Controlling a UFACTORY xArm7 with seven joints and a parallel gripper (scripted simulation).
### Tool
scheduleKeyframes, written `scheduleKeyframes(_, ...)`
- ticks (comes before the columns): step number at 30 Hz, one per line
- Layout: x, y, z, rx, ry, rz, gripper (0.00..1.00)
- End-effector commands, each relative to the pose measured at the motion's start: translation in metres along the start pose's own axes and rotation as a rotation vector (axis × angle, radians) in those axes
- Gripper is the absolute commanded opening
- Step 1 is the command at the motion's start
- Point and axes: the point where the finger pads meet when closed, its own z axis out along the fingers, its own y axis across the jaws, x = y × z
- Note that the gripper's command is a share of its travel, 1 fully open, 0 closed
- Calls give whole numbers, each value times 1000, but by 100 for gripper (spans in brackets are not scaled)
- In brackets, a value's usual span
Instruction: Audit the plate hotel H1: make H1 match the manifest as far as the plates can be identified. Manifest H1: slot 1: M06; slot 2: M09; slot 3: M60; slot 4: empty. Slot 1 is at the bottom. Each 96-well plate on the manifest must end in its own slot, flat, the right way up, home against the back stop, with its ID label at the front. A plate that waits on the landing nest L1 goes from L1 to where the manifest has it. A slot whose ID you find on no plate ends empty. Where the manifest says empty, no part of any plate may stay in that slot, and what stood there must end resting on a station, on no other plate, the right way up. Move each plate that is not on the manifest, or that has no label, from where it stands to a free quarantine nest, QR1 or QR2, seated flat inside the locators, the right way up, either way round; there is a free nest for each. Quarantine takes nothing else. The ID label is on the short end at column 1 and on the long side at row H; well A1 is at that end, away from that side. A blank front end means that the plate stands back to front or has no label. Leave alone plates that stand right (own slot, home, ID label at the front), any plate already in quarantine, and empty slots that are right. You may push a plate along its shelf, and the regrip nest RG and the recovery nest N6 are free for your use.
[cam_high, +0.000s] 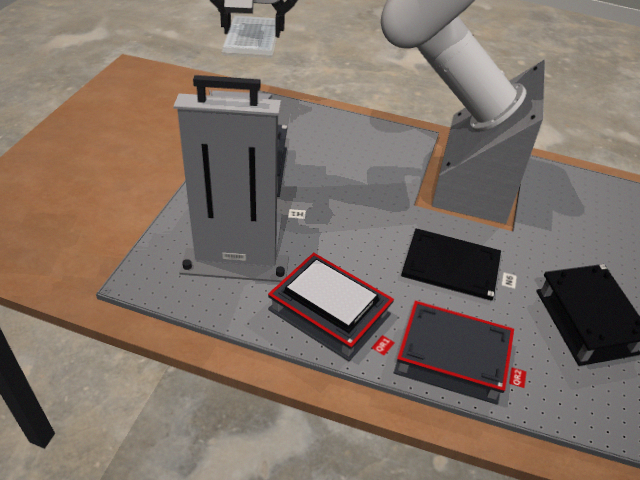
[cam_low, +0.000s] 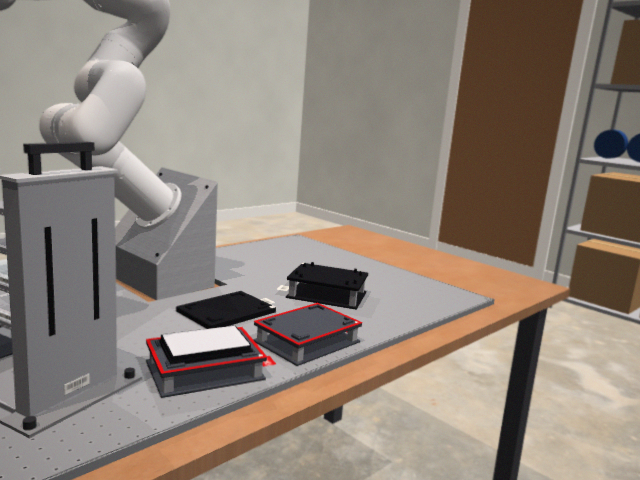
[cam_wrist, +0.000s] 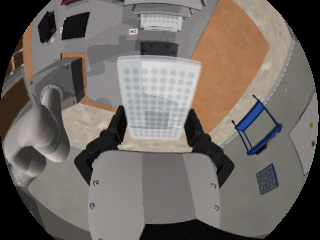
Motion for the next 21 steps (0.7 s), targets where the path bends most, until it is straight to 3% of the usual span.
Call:
scheduleKeyframes(1,0,1,-17,-3,1,0,0)
scheduleKeyframes(21,0,0,-77,-3,1,0,0)
